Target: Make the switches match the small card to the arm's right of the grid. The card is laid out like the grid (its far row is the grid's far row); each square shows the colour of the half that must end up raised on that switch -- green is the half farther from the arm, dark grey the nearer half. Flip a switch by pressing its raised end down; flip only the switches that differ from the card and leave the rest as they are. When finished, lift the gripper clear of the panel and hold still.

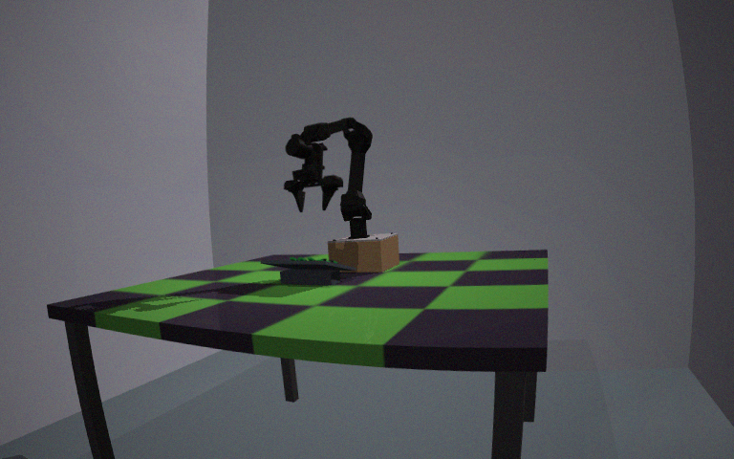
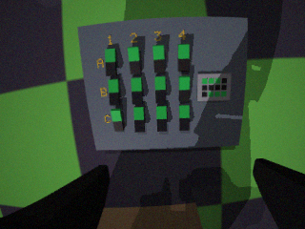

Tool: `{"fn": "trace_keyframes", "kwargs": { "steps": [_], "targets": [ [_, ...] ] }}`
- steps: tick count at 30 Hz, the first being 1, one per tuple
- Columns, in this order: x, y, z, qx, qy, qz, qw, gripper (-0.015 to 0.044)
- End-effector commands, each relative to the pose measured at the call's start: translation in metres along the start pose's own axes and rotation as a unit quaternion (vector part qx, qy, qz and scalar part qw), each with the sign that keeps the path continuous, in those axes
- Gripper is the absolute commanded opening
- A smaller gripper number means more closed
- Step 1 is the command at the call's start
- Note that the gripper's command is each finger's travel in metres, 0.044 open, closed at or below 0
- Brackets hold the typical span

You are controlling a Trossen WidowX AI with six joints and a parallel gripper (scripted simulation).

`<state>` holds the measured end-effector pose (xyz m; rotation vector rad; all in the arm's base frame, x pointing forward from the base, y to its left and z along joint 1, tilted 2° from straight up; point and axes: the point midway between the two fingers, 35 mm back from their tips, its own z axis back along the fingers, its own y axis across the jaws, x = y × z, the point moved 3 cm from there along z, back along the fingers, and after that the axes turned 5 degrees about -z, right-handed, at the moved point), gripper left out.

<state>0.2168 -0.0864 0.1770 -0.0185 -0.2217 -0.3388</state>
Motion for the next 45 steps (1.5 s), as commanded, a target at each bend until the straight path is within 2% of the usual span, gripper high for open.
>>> {"fn": "trace_keyframes", "kwargs": {
  "steps": [1,8,15,17,21,45],
  "targets": [
    [0.001,0.001,-0.002,0.000,-0.001,0.000,1.000,0.0374],
    [0.036,0.070,-0.079,-0.003,-0.029,0.004,1.000,0.0190],
    [0.037,0.079,-0.087,-0.002,-0.032,0.004,0.999,0.0006],
    [0.037,0.079,-0.090,-0.002,-0.033,0.004,0.999,0.0000],
    [0.037,0.078,-0.123,-0.001,-0.045,0.004,0.999,0.0000],
    [0.038,0.078,-0.146,-0.001,-0.045,0.004,0.999,0.0000]
  ]
}}
